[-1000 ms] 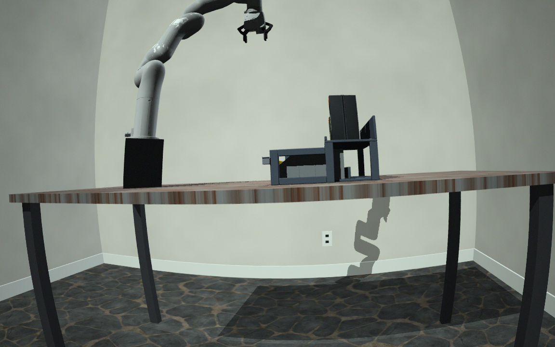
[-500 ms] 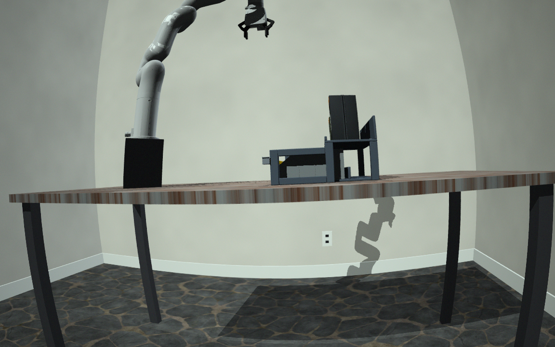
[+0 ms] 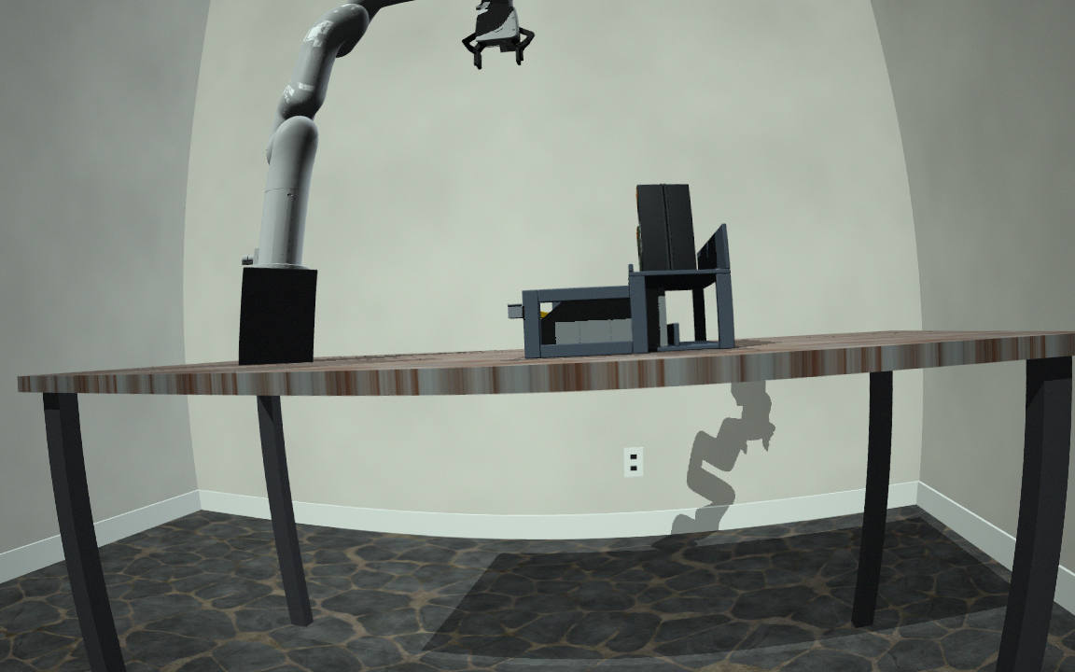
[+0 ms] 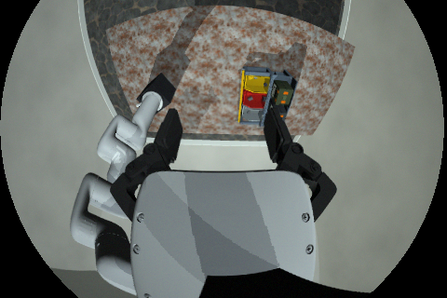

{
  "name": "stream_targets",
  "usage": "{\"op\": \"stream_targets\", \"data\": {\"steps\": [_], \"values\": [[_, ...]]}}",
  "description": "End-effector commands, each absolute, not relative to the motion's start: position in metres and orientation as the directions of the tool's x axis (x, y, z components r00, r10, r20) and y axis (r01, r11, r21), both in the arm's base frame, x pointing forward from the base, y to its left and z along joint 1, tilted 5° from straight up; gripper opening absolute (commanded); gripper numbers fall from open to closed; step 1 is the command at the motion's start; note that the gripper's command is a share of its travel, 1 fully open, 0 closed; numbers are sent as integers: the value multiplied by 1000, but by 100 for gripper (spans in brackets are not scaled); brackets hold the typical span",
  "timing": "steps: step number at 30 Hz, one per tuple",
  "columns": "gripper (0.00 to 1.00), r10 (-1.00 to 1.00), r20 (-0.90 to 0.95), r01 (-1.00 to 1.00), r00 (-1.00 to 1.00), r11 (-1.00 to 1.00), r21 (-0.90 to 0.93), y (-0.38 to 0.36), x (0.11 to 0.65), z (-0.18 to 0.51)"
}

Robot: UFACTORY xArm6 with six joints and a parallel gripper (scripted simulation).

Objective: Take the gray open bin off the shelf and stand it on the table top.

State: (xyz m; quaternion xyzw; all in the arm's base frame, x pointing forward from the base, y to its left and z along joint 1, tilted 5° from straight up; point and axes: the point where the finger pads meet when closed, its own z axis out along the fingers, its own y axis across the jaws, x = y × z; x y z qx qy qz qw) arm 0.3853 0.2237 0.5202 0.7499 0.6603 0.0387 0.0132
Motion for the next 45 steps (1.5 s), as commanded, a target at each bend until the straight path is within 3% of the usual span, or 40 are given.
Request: {"op": "stream_targets", "data": {"steps": [1,8,20,25,37,45], "values": [[100,991,44,989,124,-127,75,223,385,522],[100,991,44,989,124,-127,76,174,393,520],[100,991,44,989,124,-127,76,174,393,520],[100,991,44,989,124,-127,76,125,400,519],[100,991,44,989,124,-127,76,125,400,519],[100,991,43,989,124,-127,76,76,408,518]]}}
